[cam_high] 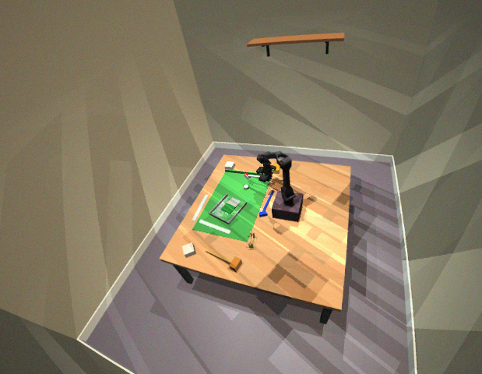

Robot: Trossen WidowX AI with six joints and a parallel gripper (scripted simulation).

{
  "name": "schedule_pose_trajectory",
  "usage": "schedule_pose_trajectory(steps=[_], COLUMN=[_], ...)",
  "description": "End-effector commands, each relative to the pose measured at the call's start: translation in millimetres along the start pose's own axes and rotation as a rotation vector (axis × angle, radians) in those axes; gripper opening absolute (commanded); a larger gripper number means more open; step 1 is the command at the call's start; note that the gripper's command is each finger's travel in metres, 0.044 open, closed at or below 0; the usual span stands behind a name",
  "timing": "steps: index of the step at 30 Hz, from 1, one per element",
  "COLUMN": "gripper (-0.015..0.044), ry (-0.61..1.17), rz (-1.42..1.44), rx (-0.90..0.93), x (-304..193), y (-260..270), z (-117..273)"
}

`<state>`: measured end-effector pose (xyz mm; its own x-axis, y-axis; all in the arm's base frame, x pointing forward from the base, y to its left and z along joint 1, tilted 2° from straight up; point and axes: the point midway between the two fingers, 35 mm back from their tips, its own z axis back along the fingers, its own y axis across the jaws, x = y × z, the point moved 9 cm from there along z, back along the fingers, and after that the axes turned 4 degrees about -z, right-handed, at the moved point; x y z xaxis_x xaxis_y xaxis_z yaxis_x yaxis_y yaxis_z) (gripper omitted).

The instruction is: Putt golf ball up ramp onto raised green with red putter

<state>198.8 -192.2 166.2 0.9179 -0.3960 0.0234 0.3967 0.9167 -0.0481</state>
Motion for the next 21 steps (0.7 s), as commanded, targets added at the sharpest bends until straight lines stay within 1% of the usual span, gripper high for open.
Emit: schedule_pose_trajectory(steps=[1,7,21], gripper=[0.0000,0.0000,0.0000], ry=[-0.004,-0.004,-0.004], rz=[-0.009,-0.009,-0.009], rx=[-0.002,-0.002,-0.002], x=[1,0,0], y=[-1,-1,-1], z=[-9,-36,-53])
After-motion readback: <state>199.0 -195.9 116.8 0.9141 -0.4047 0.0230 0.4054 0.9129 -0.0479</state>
